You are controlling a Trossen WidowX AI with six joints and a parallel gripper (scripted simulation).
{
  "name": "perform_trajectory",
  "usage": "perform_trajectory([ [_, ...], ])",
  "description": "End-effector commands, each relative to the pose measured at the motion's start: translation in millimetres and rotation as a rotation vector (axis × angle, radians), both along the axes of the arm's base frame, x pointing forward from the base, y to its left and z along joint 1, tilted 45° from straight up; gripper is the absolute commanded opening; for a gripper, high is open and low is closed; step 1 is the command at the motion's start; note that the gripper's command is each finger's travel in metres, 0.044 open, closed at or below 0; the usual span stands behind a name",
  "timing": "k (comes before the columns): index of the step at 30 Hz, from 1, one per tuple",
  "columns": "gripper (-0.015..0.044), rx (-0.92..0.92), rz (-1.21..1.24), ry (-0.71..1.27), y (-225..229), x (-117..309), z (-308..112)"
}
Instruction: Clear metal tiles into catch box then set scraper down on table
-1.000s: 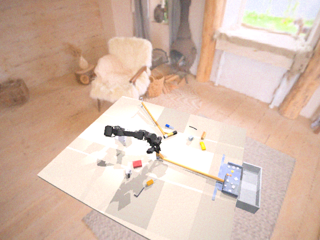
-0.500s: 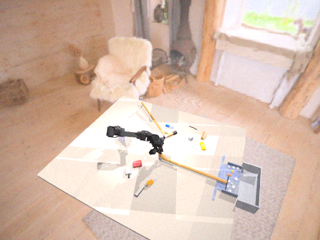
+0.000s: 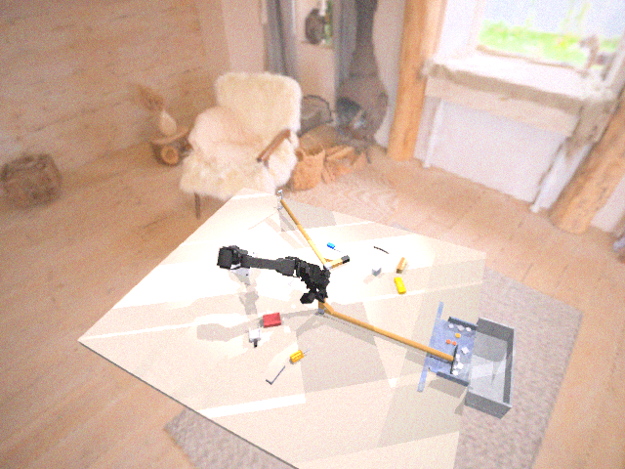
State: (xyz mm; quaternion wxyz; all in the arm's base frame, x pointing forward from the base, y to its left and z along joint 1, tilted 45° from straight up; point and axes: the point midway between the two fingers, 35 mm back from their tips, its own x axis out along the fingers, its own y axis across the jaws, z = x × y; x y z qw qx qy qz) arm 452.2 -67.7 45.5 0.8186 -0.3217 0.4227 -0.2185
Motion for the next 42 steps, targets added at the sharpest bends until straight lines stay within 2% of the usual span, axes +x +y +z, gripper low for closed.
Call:
perform_trajectory([
  [1,0.0,0.001,0.011,-0.009,3,10,3],
  [40,0.0,0.001,0.011,-0.012,-1,68,1],
  [42,0.0,0.0,0.001,-0.005,-3,60,-1],
])
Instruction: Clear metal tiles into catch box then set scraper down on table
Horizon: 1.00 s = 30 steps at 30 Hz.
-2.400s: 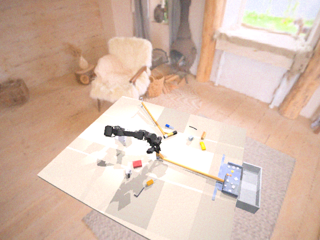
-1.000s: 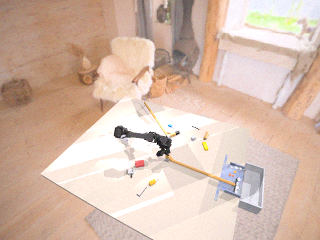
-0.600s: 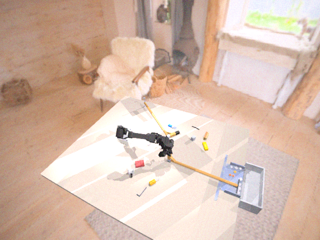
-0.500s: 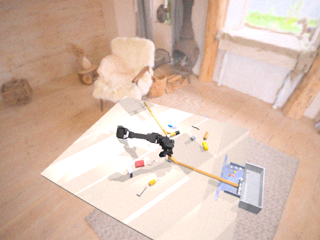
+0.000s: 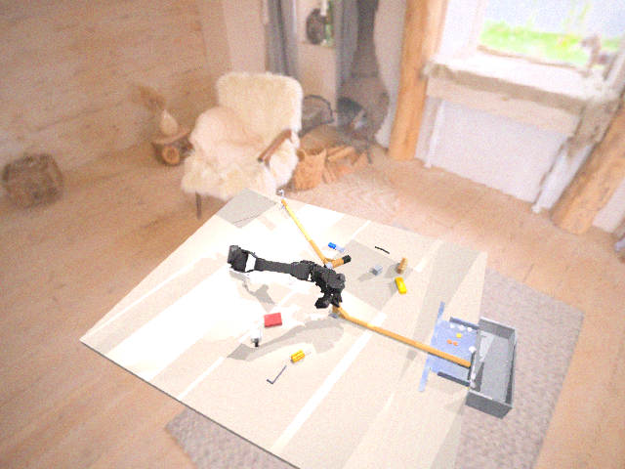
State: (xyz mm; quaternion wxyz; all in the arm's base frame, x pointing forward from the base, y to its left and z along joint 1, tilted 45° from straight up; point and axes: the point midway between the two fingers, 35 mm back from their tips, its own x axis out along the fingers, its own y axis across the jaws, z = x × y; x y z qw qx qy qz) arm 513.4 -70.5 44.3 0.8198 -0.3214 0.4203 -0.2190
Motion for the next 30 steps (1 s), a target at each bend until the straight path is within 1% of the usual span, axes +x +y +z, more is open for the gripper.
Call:
perform_trajectory([
  [1,0.0,0.0,0.0,0.0,0,-1,0],
  [20,0.0,0.0,0.004,-0.003,1,1,0],
  [30,0.0,0.0,0.005,-0.003,3,-10,2],
])
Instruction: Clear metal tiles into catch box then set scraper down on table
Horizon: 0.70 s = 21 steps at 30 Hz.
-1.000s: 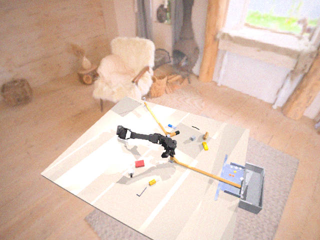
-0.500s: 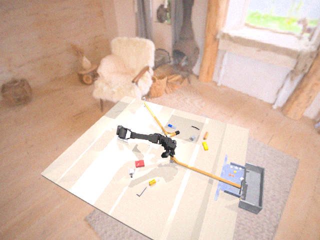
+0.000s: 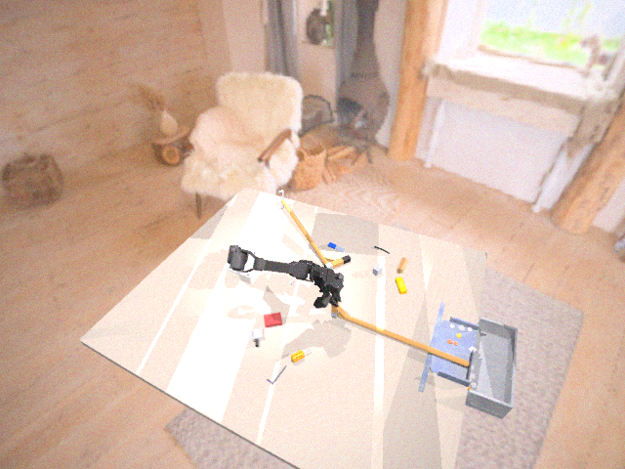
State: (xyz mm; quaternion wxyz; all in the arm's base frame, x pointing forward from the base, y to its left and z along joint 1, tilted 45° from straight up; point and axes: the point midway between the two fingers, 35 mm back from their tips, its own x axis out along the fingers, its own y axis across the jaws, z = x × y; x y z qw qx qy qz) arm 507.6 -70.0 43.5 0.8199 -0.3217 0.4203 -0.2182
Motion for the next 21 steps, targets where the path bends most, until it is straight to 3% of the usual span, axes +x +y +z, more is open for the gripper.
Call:
perform_trajectory([
  [1,0.0,0.0,0.003,-0.004,3,-6,3],
  [21,0.0,0.001,0.005,-0.004,8,-34,7],
])
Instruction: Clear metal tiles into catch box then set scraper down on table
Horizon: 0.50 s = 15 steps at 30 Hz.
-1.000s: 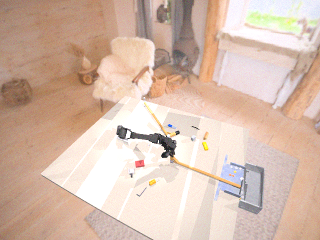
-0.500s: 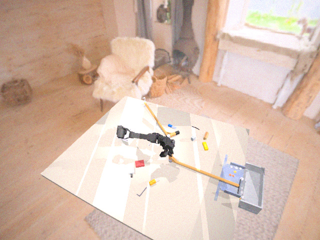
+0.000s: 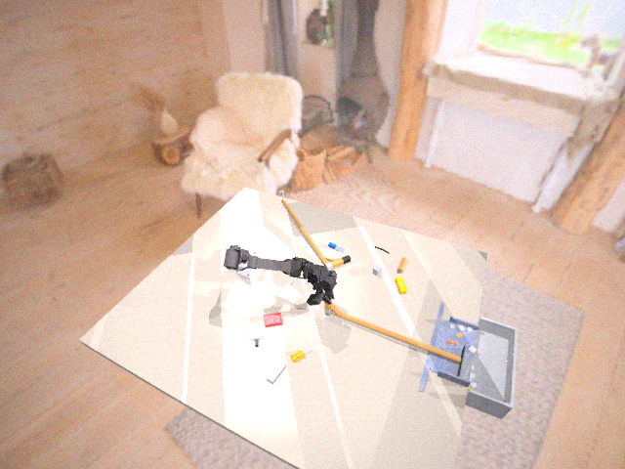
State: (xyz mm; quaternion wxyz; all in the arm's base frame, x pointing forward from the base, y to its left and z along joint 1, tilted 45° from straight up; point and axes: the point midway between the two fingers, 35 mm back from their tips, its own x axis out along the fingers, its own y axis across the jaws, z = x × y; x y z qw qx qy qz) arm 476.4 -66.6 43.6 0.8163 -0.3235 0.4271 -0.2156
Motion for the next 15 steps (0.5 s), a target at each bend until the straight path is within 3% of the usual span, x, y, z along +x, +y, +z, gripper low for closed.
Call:
perform_trajectory([
  [1,0.0,0.001,0.006,-0.02,5,-4,8],
  [15,0.0,0.001,0.007,-0.02,7,-24,10],
])
